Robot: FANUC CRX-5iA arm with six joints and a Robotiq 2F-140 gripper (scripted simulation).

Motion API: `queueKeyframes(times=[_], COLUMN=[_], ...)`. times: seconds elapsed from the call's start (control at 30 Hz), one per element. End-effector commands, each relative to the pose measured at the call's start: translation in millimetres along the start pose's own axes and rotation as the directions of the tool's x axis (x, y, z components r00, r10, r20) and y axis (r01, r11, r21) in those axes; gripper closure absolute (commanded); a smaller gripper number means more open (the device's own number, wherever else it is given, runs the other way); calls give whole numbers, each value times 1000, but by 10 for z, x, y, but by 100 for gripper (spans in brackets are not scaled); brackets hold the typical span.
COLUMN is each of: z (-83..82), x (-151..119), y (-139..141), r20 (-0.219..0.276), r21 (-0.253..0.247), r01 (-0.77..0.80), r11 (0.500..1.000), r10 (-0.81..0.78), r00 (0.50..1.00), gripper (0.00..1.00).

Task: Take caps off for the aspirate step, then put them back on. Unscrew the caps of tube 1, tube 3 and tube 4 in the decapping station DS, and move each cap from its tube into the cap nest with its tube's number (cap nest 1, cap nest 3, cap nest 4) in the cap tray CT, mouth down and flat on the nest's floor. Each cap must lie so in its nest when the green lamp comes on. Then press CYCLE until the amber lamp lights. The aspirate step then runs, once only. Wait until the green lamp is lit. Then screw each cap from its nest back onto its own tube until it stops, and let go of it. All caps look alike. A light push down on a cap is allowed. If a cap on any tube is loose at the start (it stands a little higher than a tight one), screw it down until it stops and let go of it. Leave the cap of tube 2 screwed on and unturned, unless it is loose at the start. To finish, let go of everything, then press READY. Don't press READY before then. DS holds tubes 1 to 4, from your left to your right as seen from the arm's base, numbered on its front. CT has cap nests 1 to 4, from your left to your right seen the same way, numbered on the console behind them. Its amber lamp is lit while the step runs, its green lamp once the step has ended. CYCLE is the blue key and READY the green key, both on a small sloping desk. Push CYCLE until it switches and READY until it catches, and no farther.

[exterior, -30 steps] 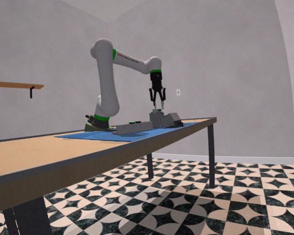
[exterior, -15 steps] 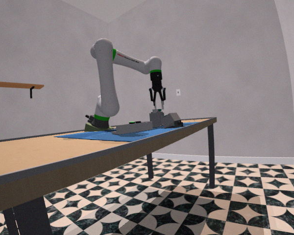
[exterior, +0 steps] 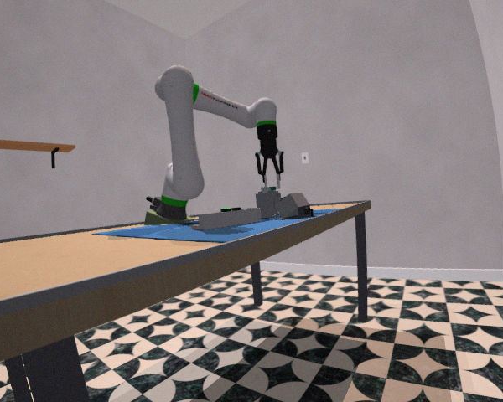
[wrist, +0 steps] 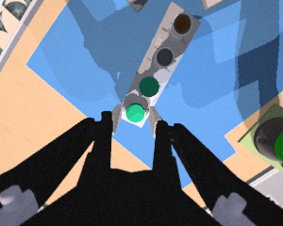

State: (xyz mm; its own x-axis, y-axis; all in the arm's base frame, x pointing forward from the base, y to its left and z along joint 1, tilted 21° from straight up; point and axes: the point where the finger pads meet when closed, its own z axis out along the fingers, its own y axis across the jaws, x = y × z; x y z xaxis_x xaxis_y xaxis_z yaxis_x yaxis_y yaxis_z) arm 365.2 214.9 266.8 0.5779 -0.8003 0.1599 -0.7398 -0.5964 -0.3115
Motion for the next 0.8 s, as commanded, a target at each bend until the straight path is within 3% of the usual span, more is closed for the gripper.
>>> queueKeyframes(times=[0.0,0.03,0.07,0.53,0.77], z=[7,7,7,7,10], x=[0,0,0,0,0], y=[-2,-2,-2,-2,-2], r20=[0,0,0,0,0], r21=[0,0,0,0,0], r01=[0,0,0,0,-231], r11=[1000,1000,1000,1000,973], r10=[0,0,0,0,231], r00=[1000,1000,1000,1000,973], gripper=[65,65,100,100,100])
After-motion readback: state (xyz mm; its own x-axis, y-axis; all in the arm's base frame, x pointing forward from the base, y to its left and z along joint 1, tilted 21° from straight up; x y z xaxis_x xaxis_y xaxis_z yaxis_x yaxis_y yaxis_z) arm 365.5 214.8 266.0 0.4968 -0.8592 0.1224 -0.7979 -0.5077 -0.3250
